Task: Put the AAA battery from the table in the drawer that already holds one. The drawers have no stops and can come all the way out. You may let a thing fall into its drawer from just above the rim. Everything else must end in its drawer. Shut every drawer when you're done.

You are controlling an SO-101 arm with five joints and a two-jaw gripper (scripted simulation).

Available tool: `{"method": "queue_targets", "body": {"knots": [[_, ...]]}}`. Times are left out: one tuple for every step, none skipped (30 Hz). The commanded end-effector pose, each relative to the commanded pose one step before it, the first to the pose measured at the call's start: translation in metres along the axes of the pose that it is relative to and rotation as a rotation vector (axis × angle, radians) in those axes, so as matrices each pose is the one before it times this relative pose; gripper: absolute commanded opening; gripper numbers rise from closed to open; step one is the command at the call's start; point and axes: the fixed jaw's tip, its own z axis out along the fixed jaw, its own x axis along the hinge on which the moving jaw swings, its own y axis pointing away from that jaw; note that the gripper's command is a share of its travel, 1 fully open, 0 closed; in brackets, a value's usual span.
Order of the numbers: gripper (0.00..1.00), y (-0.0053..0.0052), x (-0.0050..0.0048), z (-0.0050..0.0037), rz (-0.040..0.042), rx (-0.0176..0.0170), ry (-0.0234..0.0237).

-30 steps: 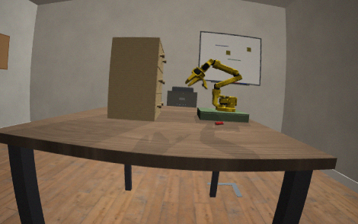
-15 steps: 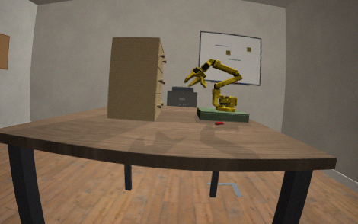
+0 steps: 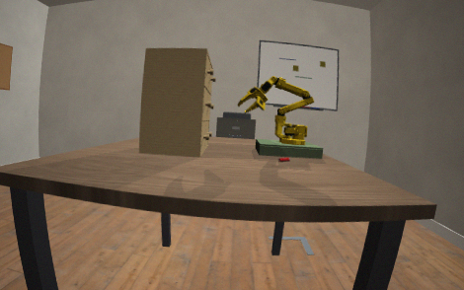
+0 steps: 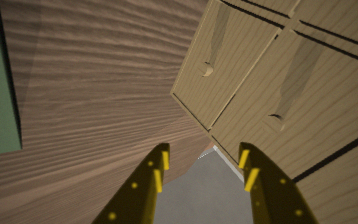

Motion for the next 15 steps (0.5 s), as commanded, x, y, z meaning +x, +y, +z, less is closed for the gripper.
{"method": "queue_targets", "body": {"knots": [[0.21,0.00384,-0.000663,0.000476,0.07873,-0.01534,-0.00079],[0.21,0.00005,-0.00008,-0.000002,0.02498,-0.00017,0.00044],[0.21,0.00005,-0.000079,-0.000001,0.02498,-0.00017,0.00045],[0.21,0.00004,-0.000078,-0.000002,0.02498,-0.00014,0.00045],[0.21,0.00004,-0.000077,-0.000001,0.02498,-0.00015,0.00045],[0.21,0.00003,-0.000076,-0.000002,0.02498,-0.00012,0.00046],[0.21,0.00003,-0.000075,-0.000001,0.02498,-0.00012,0.00046],[0.21,0.00003,-0.000075,-0.000001,0.02498,-0.0001,0.00046],[0.21,0.00003,-0.000074,0.0,0.02498,-0.0001,0.00047],[0.21,0.00002,-0.000074,-0.000001,0.02498,-0.00008,0.00047],[0.21,0.00002,-0.000073,0.0,0.02498,-0.00008,0.00047],[0.21,0.00002,-0.000073,-0.000001,0.02498,-0.00005,0.00047],[0.21,0.00002,-0.000072,0.0,0.02498,-0.00005,0.00047],[0.21,0.00001,-0.000072,-0.000001,0.02498,-0.00003,0.00047],[0.21,0.0,0.0,0.0,0.0,0.0,0.0]]}}
